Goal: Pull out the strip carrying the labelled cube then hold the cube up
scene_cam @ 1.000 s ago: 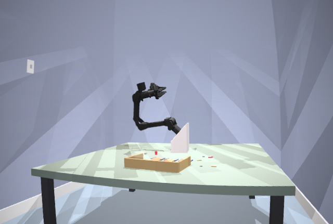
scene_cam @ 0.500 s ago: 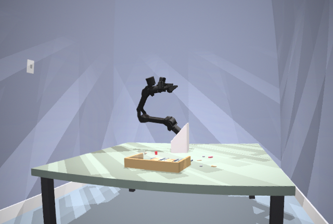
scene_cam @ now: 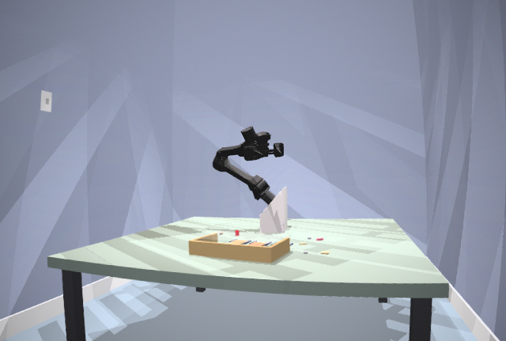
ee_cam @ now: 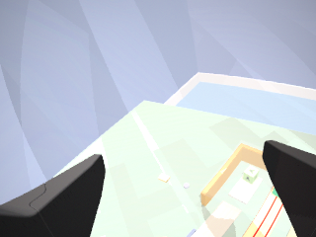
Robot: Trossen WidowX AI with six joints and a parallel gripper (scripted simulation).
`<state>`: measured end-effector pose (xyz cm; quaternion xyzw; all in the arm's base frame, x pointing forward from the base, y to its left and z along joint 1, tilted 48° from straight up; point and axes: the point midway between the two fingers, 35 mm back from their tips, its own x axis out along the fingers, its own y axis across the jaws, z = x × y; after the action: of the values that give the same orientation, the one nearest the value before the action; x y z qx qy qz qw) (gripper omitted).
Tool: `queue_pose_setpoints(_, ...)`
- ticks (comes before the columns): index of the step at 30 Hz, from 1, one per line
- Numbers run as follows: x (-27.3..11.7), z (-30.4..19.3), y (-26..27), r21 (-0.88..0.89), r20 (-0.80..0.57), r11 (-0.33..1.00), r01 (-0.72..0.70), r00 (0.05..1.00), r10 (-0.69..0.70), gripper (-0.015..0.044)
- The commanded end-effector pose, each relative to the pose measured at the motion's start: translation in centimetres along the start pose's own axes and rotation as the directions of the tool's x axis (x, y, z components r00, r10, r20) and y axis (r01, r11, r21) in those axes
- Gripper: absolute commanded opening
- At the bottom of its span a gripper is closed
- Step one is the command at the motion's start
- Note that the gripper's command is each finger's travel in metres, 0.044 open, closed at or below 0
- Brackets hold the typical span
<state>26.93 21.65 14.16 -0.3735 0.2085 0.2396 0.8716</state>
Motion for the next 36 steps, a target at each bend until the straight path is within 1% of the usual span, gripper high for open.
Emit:
queue_pose_setpoints(1,3.1,-6.4,-3.0,0.05,-0.142,0.963,0.265,0.956,-0.255,0.04)
queue_pose_setpoints(4,3.6,-10.3,-4.6,0.056,-0.228,0.911,0.409,0.894,-0.387,0.04)
queue_pose_setpoints(8,2.9,-15.1,-6.3,0.042,-0.331,0.823,0.566,0.785,-0.523,0.04)
queue_pose_setpoints(28,2.8,-15.4,-6.4,0.04,-0.338,0.816,0.576,0.777,-0.532,0.04)
queue_pose_setpoints(30,3.2,-15.6,-6.6,0.042,-0.365,0.816,0.576,0.769,-0.524,0.0348)
queue_pose_setpoints(33,4.8,-16.7,-7.9,0.055,-0.483,0.813,0.58,0.727,-0.487,0.0269)
queue_pose_setpoints(36,5.9,-18.2,-9.5,0.07,-0.606,0.803,0.592,0.665,-0.437,0.019)
